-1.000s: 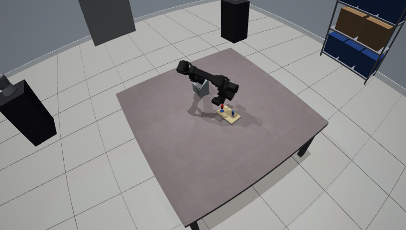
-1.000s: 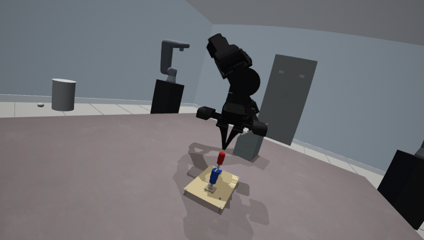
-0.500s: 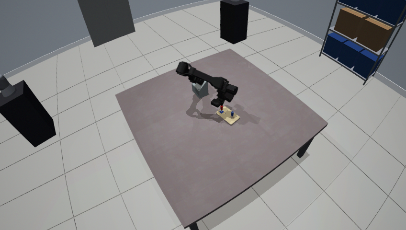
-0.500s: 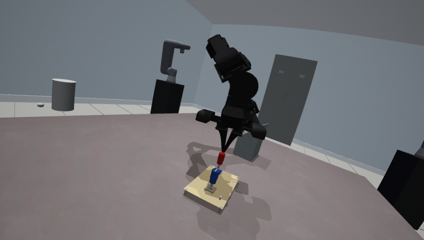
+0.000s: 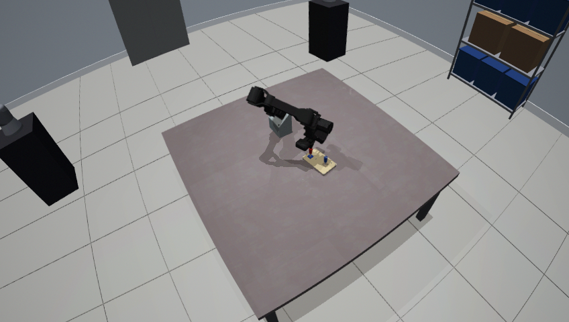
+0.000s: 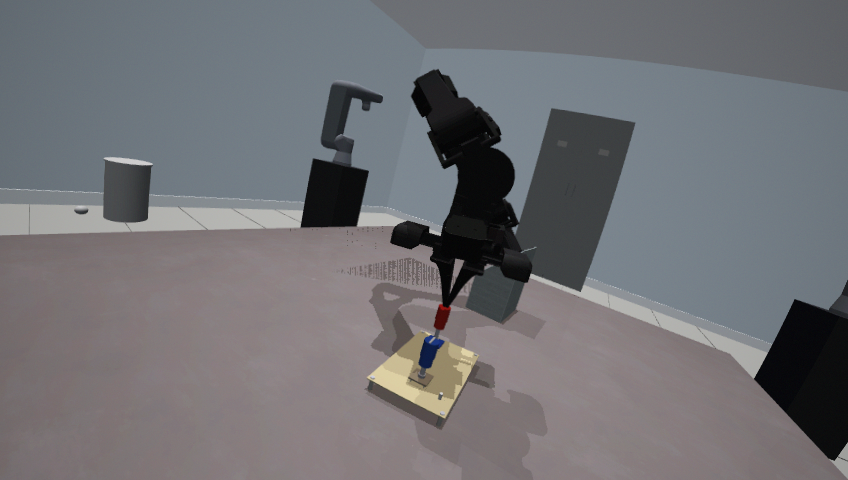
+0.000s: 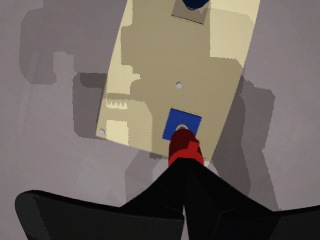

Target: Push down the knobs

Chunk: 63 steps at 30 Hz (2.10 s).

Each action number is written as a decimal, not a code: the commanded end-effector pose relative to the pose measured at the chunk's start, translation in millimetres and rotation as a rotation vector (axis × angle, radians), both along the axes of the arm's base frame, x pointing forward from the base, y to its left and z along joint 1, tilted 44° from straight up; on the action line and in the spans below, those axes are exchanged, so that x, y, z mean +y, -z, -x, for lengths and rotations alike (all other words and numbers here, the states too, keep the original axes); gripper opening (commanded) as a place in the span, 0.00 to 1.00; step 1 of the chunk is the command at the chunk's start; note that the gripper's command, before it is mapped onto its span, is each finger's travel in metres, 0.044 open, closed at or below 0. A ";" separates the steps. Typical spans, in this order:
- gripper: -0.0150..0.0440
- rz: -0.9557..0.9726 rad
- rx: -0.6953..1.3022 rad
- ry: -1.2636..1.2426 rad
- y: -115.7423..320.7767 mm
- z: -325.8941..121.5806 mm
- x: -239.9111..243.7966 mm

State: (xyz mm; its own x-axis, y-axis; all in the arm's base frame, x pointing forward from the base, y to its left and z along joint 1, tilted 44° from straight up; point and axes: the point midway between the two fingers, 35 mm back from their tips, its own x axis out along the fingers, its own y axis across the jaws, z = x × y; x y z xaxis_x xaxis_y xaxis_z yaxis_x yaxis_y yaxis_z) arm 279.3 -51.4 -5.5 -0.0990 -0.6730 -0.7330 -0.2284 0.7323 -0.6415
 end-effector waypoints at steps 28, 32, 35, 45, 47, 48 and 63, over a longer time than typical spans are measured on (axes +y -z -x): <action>0.25 0.006 0.003 -0.006 4.9 0.7 -5.6; 0.25 0.006 0.003 -0.006 5.1 0.7 -5.8; 0.25 0.006 0.003 -0.006 5.1 0.7 -5.8; 0.25 0.006 0.003 -0.005 9.7 1.4 -10.2; 0.25 0.006 0.003 -0.005 9.7 1.4 -10.2; 0.25 0.006 0.003 -0.005 9.7 1.4 -10.2; 0.25 0.006 0.003 -0.006 14.4 2.1 -14.6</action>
